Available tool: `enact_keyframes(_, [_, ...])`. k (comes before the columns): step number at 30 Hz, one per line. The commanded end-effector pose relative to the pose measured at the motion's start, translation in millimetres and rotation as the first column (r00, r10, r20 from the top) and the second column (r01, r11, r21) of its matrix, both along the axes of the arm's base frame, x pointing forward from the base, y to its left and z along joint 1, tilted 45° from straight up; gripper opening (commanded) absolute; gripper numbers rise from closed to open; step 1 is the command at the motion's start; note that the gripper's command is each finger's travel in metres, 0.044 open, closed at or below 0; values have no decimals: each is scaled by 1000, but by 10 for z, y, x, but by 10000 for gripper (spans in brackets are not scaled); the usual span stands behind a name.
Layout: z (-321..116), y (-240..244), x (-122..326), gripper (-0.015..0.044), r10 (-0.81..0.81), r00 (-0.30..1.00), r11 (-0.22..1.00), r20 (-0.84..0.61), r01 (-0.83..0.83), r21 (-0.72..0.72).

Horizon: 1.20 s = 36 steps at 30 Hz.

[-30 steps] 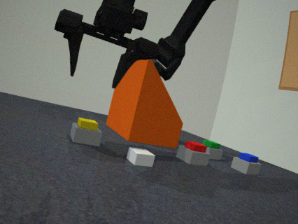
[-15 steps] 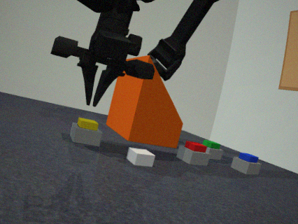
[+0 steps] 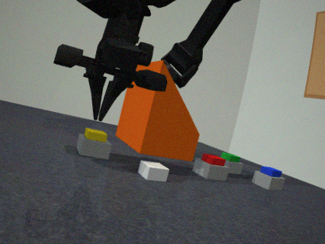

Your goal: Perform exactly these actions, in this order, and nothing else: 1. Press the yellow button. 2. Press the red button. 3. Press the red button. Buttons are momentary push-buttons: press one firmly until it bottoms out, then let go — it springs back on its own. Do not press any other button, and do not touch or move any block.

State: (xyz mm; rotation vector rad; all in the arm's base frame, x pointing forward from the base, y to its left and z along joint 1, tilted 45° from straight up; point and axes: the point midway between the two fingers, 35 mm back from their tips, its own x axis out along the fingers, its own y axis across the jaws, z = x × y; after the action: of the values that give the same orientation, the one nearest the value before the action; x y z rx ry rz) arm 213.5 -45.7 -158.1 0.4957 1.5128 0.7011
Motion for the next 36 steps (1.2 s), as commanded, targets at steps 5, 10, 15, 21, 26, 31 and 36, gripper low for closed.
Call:
enact_keyframes(5, [-92, 118, -35, 20, -4, 1000, 1000, -7, 4, 9])
enact_keyframes(10, [-149, 176, -44, 20, -4, 1000, 1000, -7, 4, 9])
enact_keyframes(15, [-176, 205, -49, 20, -4, 1000, 1000, -7, 4, 10])
enact_keyframes(21, [-176, 205, -49, 20, -4, 1000, 1000, -7, 4, 10])
enact_keyframes(26, [-176, 205, -49, 20, -4, 1000, 1000, -7, 4, 10])
enact_keyframes(31, [-176, 205, -49, 20, -4, 1000, 1000, -7, 4, 10])
enact_keyframes(36, [48, -21, -21, 20, -3, 1000, 1000, -7, 3, 8])
